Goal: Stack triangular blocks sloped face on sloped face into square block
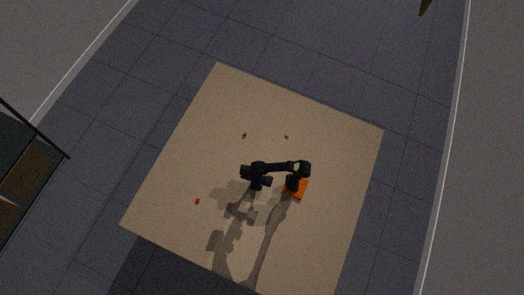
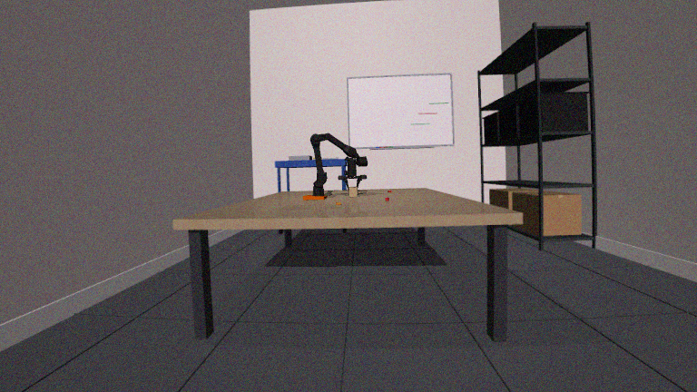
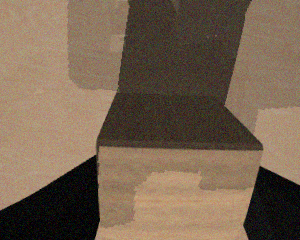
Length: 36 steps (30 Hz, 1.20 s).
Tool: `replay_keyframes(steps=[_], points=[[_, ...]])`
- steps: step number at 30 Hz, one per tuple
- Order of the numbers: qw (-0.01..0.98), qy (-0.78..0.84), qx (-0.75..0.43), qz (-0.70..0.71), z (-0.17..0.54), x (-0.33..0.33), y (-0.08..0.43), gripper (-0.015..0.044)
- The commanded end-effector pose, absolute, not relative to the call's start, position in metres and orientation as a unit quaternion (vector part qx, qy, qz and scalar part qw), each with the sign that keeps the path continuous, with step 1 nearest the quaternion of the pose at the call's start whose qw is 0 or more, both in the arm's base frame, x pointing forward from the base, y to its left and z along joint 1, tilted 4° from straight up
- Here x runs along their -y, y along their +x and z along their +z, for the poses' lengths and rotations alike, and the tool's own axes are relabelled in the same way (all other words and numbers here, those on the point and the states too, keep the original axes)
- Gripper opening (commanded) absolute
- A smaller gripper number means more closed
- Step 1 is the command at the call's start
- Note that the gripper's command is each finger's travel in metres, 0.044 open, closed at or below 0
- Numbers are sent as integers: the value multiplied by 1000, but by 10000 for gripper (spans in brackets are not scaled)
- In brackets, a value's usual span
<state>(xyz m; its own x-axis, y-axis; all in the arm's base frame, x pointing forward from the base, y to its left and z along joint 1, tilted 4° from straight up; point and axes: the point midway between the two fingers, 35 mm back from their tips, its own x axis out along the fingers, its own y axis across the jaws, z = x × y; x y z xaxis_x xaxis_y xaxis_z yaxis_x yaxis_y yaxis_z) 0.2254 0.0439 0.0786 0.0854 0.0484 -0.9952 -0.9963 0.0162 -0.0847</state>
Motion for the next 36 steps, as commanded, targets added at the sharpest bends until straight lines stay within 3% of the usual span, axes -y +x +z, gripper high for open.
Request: replay_keyframes(steps=[1, 35, 36], points=[[537, -504, -467, 489, 78, -45, 225, 0], [537, -504, -467, 490, 76, -44, 225, 0], [536, -505, -469, 488, 76, -43, 225, 26]])
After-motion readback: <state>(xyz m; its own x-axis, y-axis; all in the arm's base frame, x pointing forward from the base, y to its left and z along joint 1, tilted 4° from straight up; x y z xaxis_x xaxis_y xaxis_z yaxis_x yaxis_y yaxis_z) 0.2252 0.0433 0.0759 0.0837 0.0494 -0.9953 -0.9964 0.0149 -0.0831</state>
